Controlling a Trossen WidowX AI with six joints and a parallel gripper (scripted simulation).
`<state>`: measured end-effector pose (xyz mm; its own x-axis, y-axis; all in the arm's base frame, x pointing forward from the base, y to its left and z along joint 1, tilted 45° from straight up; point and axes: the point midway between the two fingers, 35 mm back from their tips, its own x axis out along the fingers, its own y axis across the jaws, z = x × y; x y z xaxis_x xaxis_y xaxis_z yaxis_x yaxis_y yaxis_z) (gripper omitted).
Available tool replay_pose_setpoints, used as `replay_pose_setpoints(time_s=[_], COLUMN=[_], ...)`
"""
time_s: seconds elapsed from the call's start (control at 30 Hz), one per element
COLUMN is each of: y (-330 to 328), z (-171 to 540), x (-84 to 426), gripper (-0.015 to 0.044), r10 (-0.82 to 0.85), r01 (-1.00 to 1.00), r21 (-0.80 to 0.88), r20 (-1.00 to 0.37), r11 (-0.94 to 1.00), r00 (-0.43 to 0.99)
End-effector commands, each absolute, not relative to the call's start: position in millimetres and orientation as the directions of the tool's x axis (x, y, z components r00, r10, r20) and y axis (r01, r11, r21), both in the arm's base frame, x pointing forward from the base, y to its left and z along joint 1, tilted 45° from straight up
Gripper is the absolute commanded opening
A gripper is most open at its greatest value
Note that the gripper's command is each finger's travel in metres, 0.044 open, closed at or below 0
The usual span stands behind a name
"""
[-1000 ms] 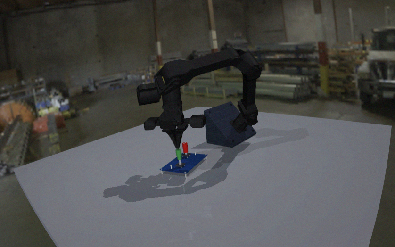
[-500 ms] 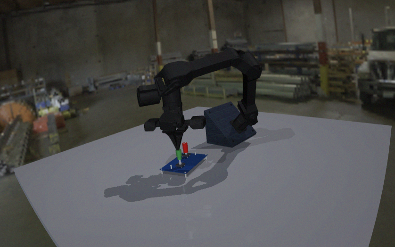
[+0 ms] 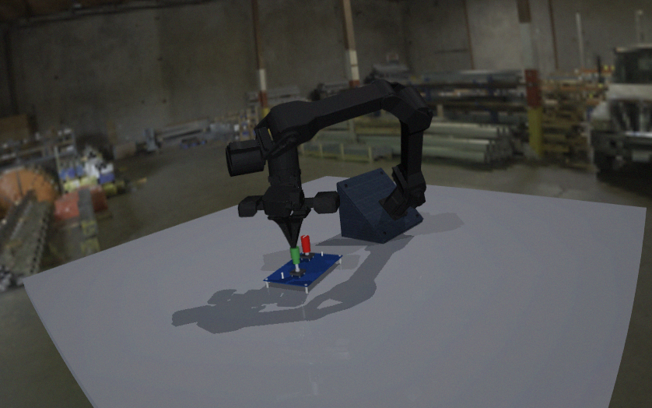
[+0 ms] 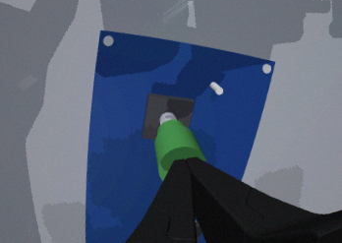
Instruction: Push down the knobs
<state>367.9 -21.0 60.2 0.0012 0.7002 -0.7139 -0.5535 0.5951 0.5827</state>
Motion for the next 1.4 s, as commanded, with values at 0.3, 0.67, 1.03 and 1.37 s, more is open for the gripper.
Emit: replay_pose_setpoints(time_s=[0.3, 0.67, 1.03, 1.37], y=[-17.3, -15.3, -14.1, -11.2], z=[57.9, 55.9, 54.7, 51.9], x=[367.8, 367.8, 367.8, 367.8], gripper=[0.0, 0.0, 0.0, 0.0], r10=[0.704, 0.704, 0.705, 0.705], r01=[-0.551, -0.551, -0.551, -0.551], r21=[0.587, 0.587, 0.587, 0.587], r20=[-0.71, -0.71, -0.71, -0.71], r11=[0.593, 0.593, 0.593, 0.593], r00=[0.001, 0.001, 0.001, 0.001])
